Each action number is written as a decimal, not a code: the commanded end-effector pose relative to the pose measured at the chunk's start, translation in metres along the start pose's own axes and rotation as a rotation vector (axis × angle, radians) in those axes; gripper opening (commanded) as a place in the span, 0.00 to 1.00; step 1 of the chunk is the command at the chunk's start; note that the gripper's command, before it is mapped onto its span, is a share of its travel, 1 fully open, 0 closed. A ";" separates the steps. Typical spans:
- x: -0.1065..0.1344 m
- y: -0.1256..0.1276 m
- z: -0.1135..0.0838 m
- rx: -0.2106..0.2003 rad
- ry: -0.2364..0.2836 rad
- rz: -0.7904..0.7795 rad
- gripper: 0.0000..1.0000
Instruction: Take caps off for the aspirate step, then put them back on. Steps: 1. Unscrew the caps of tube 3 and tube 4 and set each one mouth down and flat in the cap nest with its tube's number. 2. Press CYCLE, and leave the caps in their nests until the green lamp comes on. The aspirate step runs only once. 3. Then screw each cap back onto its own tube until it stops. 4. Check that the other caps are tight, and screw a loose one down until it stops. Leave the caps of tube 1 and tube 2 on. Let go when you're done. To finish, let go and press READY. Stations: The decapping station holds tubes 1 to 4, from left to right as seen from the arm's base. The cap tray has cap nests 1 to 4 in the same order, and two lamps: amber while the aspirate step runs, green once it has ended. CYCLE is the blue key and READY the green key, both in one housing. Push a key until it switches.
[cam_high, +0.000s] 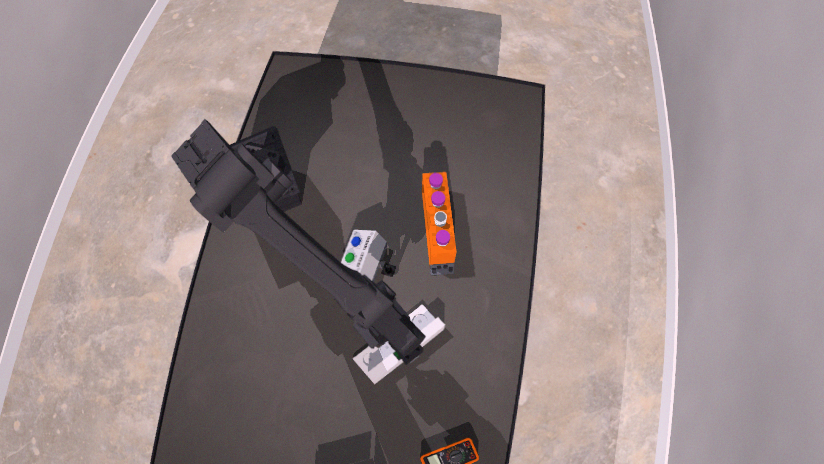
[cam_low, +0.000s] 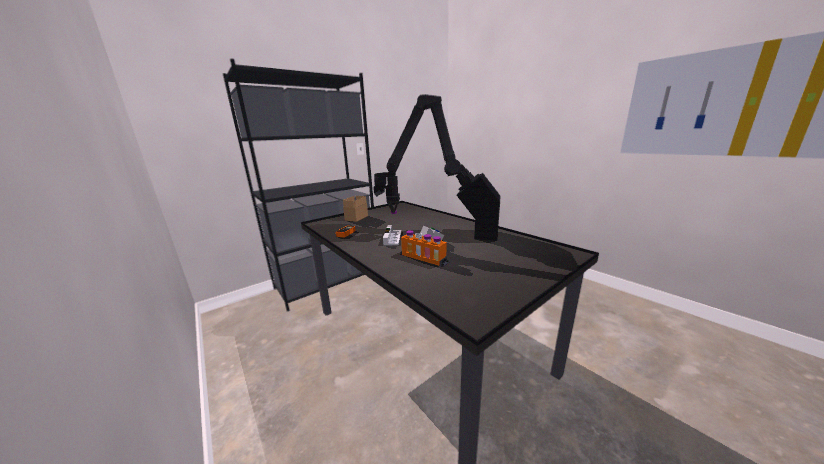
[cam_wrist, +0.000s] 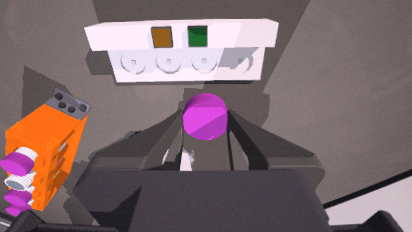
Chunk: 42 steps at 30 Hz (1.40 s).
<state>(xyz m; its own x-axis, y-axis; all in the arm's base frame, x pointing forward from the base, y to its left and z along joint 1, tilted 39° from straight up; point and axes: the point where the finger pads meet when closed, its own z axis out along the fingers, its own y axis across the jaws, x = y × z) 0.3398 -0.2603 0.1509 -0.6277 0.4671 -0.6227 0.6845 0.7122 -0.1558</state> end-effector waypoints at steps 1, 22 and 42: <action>-0.007 -0.003 0.023 0.006 0.001 -0.015 0.00; -0.006 -0.003 0.120 0.007 0.002 -0.016 0.00; -0.007 0.000 0.126 0.003 -0.003 -0.018 0.00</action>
<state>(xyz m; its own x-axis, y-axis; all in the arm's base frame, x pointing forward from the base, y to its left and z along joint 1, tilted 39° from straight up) 0.3833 -0.3216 0.0529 -0.6485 0.4661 -0.6018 0.6744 0.7185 -0.1702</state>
